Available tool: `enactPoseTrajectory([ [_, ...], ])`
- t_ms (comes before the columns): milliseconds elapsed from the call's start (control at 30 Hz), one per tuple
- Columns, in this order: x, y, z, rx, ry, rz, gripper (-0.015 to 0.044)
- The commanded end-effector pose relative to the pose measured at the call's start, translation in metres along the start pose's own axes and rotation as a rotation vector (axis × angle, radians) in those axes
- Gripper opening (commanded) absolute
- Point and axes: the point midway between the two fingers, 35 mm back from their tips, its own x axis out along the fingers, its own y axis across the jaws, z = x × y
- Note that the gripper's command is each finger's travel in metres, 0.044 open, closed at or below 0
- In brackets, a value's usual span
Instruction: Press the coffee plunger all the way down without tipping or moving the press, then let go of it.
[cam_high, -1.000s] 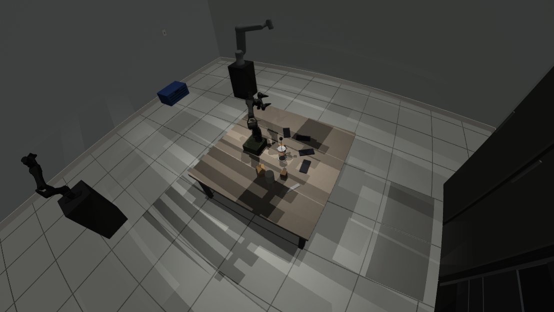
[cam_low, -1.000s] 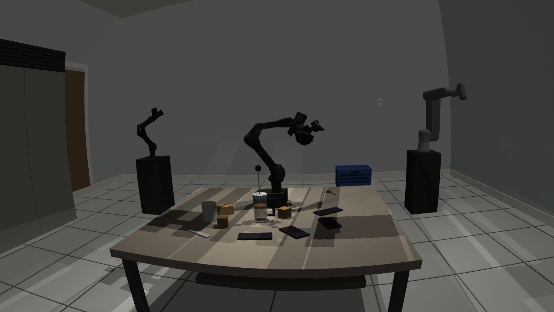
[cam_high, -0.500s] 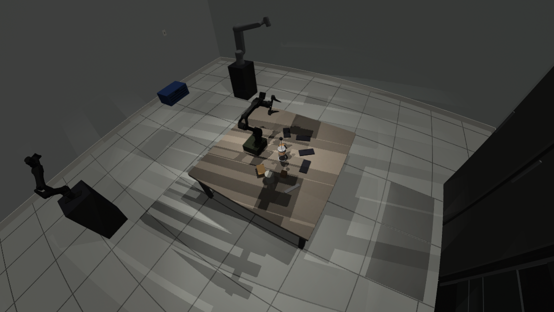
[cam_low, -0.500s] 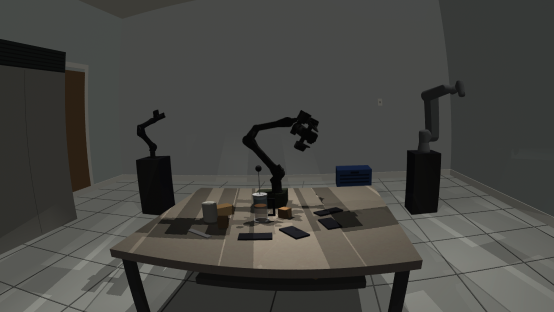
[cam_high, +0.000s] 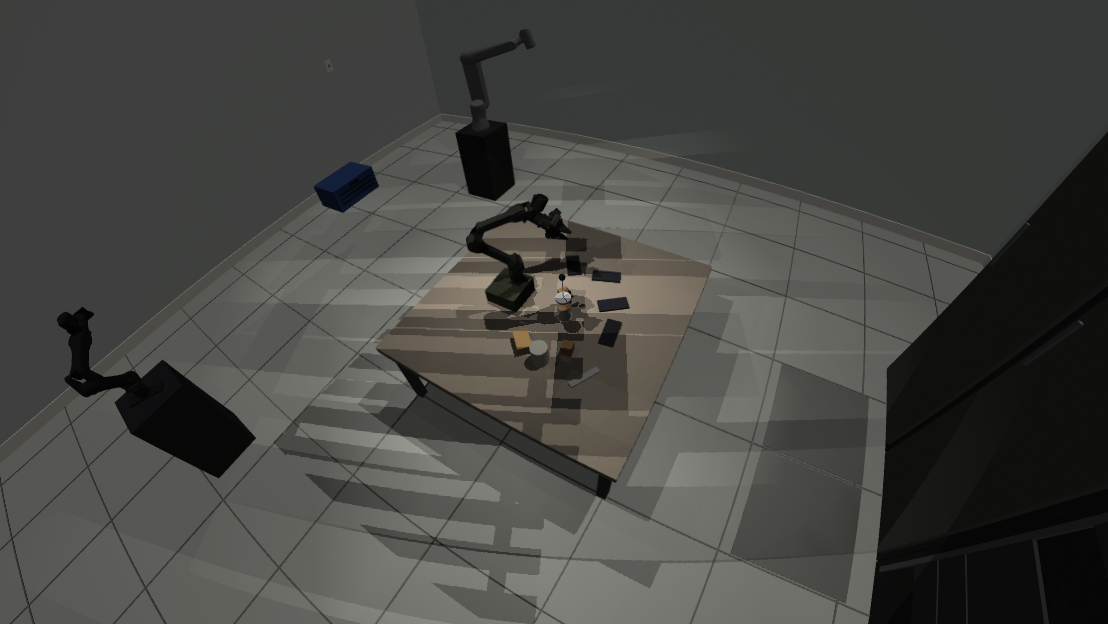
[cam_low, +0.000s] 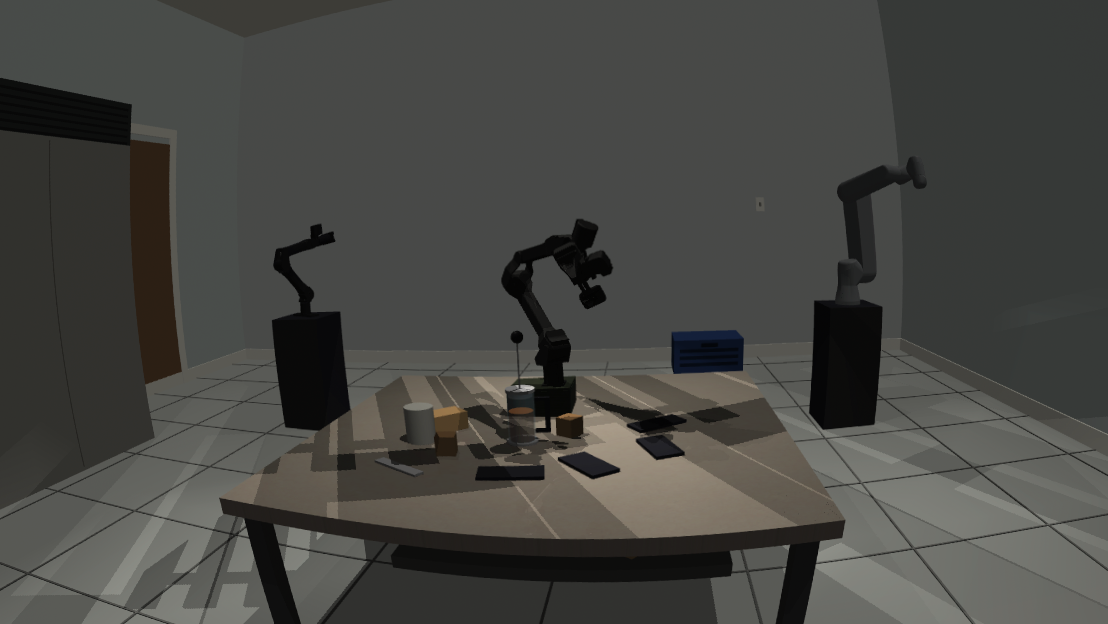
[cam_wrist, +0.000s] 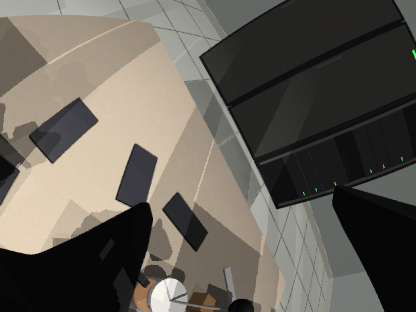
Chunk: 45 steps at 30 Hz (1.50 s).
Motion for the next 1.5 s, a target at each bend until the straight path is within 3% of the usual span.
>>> enactPoseTrajectory([
  [0, 0.009, -0.012, -0.025, 0.233, 0.062, -0.009, 0.0440],
  [467, 0.005, -0.056, -0.135, 1.212, 0.233, -0.215, 0.0440],
  [833, 0.028, -0.008, -0.161, 1.225, 0.235, -0.221, 0.0440],
  [1467, 0.050, -0.009, -0.168, 1.225, 0.234, -0.222, 0.0440],
])
